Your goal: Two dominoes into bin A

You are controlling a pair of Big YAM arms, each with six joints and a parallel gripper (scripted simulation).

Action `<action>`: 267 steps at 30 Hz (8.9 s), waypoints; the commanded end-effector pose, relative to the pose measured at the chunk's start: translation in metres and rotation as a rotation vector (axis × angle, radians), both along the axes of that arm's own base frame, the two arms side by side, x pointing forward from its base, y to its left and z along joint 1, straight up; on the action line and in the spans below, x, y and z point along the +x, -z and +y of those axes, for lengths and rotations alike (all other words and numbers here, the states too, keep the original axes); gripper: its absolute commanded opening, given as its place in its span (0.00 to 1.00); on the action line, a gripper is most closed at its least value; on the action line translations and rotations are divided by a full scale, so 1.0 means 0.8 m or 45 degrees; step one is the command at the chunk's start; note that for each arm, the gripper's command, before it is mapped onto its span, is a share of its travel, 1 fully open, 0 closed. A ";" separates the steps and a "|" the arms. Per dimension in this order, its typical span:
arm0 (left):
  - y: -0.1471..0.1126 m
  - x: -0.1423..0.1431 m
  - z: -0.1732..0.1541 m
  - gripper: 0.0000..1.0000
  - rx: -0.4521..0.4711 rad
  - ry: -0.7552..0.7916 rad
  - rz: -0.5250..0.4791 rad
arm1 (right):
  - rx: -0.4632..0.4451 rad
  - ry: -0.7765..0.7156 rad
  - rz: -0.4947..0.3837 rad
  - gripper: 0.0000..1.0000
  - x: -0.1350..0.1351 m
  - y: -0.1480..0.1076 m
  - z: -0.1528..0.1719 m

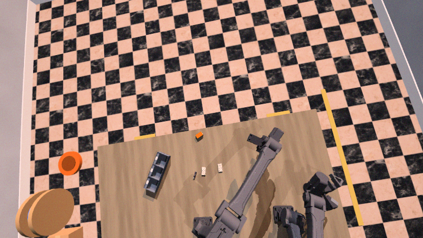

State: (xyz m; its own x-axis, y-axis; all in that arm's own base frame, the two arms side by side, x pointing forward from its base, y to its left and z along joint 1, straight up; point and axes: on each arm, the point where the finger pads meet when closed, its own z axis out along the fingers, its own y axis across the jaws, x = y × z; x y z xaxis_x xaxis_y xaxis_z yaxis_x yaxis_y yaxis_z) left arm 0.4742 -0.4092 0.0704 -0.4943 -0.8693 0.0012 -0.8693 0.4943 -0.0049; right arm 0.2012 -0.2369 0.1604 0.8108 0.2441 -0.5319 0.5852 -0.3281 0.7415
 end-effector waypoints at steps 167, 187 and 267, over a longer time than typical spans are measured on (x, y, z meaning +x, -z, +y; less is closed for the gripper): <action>-0.025 -0.141 0.878 0.20 0.003 -1.423 -0.026 | -0.004 0.010 -0.009 1.00 0.000 -0.004 -0.003; -0.023 -0.142 0.885 0.20 -0.004 -2.064 -0.035 | -0.004 0.010 -0.009 1.00 0.000 -0.004 -0.003; 0.055 -0.162 0.862 0.31 -0.004 -2.121 -0.026 | -0.004 0.010 -0.009 1.00 0.000 -0.004 -0.003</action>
